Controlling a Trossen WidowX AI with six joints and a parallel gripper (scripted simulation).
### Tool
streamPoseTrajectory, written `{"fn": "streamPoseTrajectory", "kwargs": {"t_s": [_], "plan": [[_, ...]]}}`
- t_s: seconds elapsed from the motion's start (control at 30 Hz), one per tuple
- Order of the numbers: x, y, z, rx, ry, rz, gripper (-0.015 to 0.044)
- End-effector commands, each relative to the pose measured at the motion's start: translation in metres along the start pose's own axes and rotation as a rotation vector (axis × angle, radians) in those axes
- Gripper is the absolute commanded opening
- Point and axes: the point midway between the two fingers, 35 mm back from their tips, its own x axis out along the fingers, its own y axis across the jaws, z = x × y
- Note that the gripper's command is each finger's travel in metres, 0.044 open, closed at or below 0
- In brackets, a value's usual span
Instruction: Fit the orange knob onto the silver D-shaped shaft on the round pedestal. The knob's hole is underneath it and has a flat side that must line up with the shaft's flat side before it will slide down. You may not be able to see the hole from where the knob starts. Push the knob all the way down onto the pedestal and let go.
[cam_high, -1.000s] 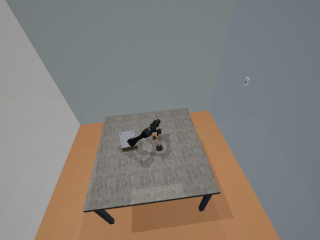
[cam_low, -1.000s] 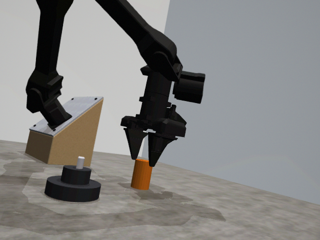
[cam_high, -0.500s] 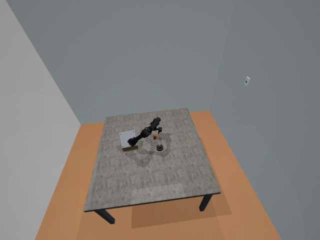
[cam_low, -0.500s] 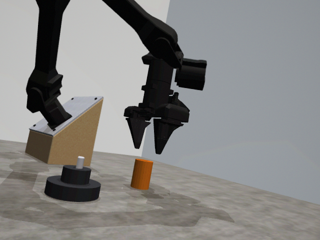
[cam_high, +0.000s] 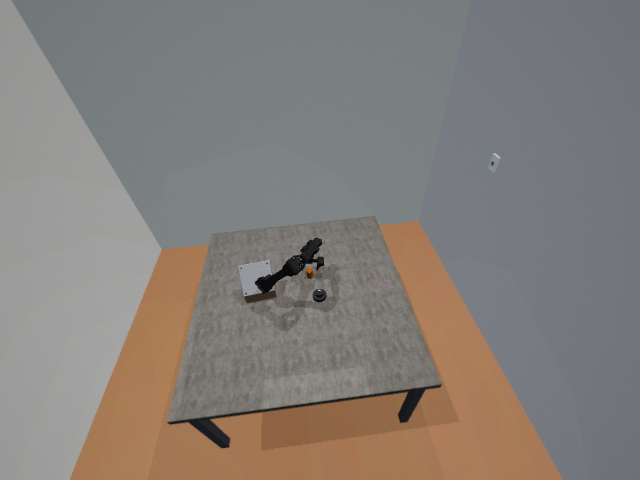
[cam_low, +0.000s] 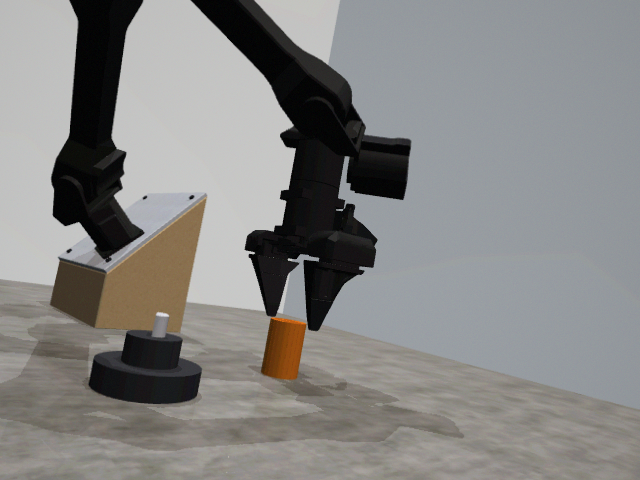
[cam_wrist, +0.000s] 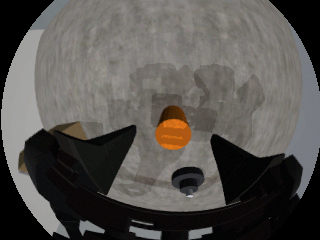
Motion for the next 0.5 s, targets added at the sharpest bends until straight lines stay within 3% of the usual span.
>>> {"fn": "streamPoseTrajectory", "kwargs": {"t_s": [0.0,0.47], "plan": [[0.006,0.001,-0.001,-0.005,0.006,-0.001,0.0440],[0.029,0.001,-0.001,-0.003,0.007,0.000,0.0440]]}}
